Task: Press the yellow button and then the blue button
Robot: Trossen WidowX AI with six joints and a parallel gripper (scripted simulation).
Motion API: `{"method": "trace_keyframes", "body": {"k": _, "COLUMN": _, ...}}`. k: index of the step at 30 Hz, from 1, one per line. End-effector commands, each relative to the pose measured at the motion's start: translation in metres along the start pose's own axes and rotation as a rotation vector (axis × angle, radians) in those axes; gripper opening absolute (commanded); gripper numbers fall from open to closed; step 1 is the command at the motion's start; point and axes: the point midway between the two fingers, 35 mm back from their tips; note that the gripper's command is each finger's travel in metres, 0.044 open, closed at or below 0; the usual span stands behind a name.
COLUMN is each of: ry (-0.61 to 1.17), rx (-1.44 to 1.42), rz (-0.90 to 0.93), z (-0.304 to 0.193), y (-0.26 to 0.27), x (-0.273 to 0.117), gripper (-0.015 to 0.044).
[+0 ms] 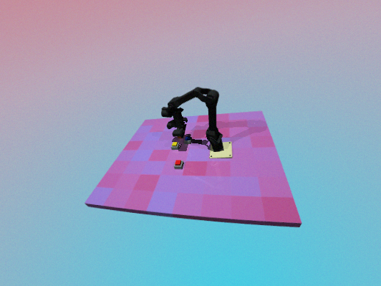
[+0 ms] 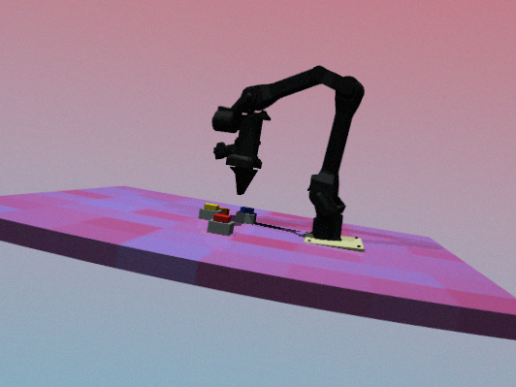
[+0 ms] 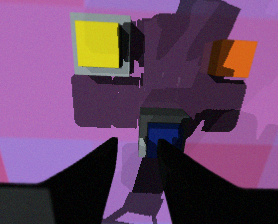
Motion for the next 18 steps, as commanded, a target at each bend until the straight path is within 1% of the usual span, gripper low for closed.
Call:
{"method": "trace_keyframes", "body": {"k": 1, "ry": 0.008, "rx": -0.007, "rz": 0.002, "z": 0.025, "y": 0.034, "x": -0.009, "gripper": 0.0230}}
{"method": "trace_keyframes", "body": {"k": 7, "ry": 0.007, "rx": -0.006, "rz": 0.007, "z": 0.053, "y": 0.105, "x": -0.025, "gripper": 0.0387}}
{"method": "trace_keyframes", "body": {"k": 8, "ry": 0.007, "rx": -0.006, "rz": 0.008, "z": 0.056, "y": 0.118, "x": -0.028, "gripper": 0.0400}}
{"method": "trace_keyframes", "body": {"k": 13, "ry": 0.003, "rx": -0.006, "rz": 0.015, "z": 0.059, "y": 0.186, "x": -0.043, "gripper": 0.0400}}
{"method": "trace_keyframes", "body": {"k": 16, "ry": 0.001, "rx": -0.005, "rz": 0.020, "z": 0.052, "y": 0.228, "x": -0.052, "gripper": 0.0400}}
{"method": "trace_keyframes", "body": {"k": 18, "ry": 0.000, "rx": -0.005, "rz": 0.023, "z": 0.048, "y": 0.246, "x": -0.056, "gripper": 0.0400}}
Point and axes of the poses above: the point midway between the two fingers, 35 mm back from their tips, its own x axis out along the fingers, its own y axis across the jaws, z = x × y, and after that the axes turned 11 degrees about -x, right-handed
